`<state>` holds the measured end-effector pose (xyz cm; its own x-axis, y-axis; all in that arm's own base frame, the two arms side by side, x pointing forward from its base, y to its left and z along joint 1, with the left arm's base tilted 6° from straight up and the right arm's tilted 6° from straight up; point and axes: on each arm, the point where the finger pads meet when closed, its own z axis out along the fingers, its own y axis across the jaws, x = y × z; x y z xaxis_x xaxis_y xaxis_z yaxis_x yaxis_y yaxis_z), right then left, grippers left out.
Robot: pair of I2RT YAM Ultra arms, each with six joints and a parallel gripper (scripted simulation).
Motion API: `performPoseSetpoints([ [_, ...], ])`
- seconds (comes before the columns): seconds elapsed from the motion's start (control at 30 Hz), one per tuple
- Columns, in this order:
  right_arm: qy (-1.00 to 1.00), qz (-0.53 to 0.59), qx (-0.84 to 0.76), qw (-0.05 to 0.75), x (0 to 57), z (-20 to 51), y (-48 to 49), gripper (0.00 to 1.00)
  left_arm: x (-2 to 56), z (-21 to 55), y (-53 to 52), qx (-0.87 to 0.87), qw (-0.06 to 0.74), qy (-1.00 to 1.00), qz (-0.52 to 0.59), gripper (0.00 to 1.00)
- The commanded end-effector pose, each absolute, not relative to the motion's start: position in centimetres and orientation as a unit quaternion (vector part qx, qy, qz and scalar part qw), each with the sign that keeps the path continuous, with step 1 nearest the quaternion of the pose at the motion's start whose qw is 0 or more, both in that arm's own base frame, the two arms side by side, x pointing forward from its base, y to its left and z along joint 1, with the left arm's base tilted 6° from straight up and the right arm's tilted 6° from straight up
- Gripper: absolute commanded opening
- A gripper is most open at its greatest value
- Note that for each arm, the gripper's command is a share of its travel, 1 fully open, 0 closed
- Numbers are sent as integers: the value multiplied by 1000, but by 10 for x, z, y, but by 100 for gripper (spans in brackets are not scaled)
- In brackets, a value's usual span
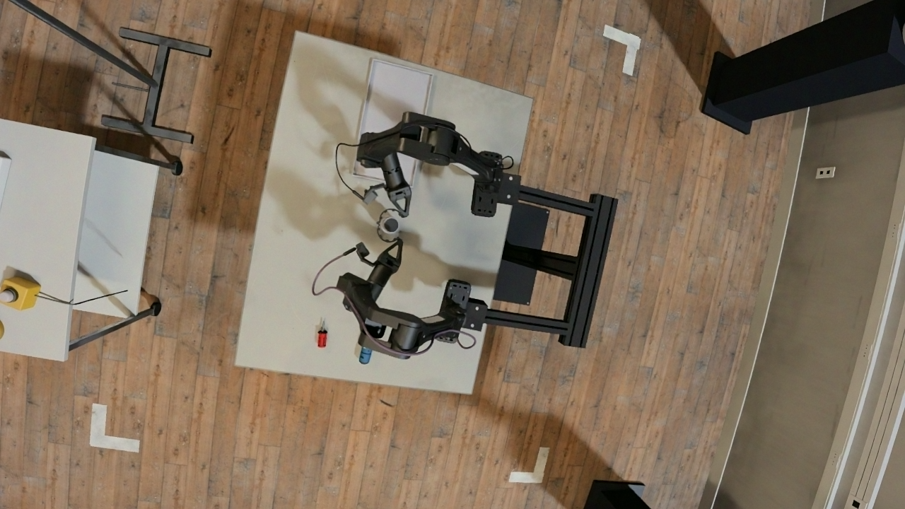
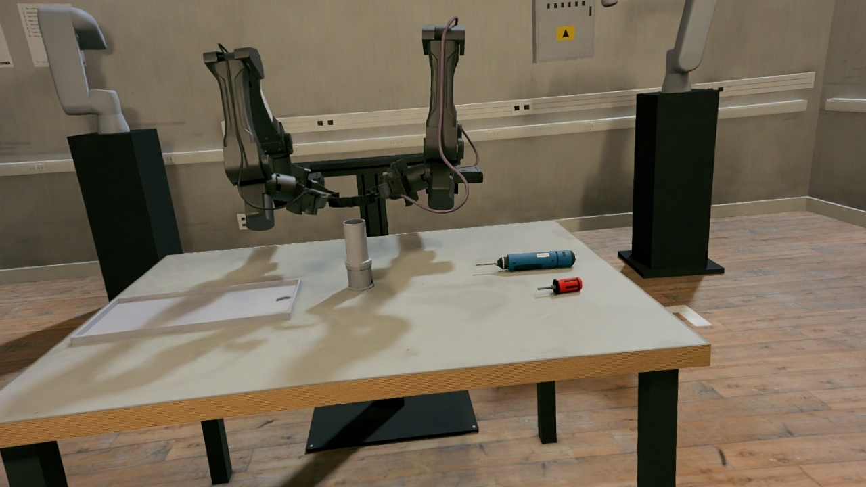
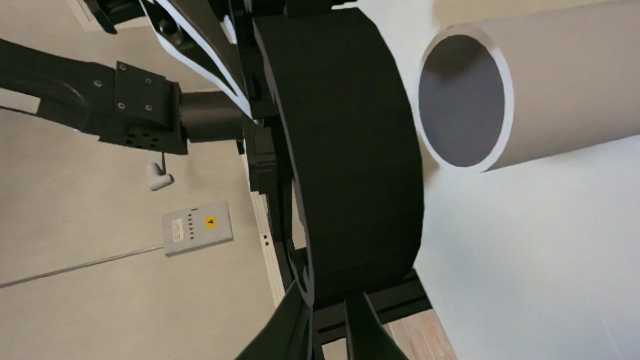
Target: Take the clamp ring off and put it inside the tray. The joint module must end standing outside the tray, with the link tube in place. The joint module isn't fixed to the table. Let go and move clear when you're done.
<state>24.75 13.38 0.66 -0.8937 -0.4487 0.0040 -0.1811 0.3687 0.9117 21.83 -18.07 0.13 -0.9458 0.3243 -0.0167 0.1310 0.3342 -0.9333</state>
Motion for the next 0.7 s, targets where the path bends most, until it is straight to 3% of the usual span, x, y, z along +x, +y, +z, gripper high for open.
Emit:
performPoseSetpoints([
  [0.0, -817, -527, 198, 122, 250, 9, 135, 6, 220, 5, -182, -145, 82, -810, 562, 10],
  [0.67, -817, -527, 198, 122, 250, 9, 135, 6, 220, 5, -182, -145, 82, -810, 562, 13],
])
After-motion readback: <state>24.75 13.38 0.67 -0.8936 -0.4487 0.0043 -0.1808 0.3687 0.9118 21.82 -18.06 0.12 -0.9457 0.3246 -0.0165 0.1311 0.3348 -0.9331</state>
